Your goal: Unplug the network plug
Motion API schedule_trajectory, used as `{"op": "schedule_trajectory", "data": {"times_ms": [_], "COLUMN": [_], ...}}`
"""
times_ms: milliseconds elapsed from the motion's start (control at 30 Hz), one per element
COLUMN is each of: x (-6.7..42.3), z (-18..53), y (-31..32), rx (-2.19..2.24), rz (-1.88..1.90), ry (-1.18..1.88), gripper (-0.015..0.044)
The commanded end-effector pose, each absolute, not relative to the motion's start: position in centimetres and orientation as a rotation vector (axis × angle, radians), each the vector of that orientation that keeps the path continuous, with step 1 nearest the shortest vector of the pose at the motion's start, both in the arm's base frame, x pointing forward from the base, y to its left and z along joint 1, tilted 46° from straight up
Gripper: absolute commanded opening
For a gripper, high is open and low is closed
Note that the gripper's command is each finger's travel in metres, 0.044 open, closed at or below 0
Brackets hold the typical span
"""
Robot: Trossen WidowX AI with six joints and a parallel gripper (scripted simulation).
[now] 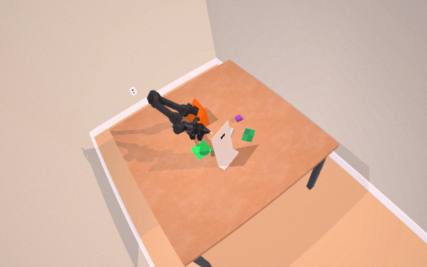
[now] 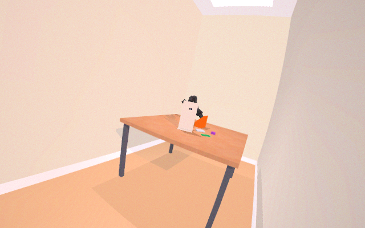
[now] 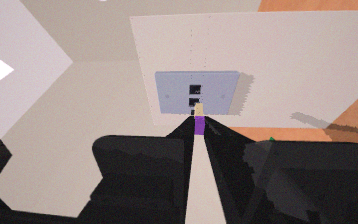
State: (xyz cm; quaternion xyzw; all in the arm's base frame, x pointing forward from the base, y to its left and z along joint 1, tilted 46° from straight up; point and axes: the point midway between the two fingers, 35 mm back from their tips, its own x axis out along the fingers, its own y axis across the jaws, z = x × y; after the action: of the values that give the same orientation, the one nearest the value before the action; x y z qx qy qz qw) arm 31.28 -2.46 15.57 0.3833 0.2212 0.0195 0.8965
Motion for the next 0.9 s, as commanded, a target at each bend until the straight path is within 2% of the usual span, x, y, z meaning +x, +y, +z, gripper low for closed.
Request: {"op": "schedule_trajectory", "data": {"times_ms": [0, 533, 867], "x": [31.2, 29.8, 30.2], "z": [16.5, 19.5, 16.5], "y": [-1.6, 1.8, -1.3], "rx": [0.796, 0.797, 0.88], "rz": [0.041, 0.044, -0.204], "ry": [0.454, 0.454, 0.429], "gripper": [0.0, 0.0, 0.0]}}
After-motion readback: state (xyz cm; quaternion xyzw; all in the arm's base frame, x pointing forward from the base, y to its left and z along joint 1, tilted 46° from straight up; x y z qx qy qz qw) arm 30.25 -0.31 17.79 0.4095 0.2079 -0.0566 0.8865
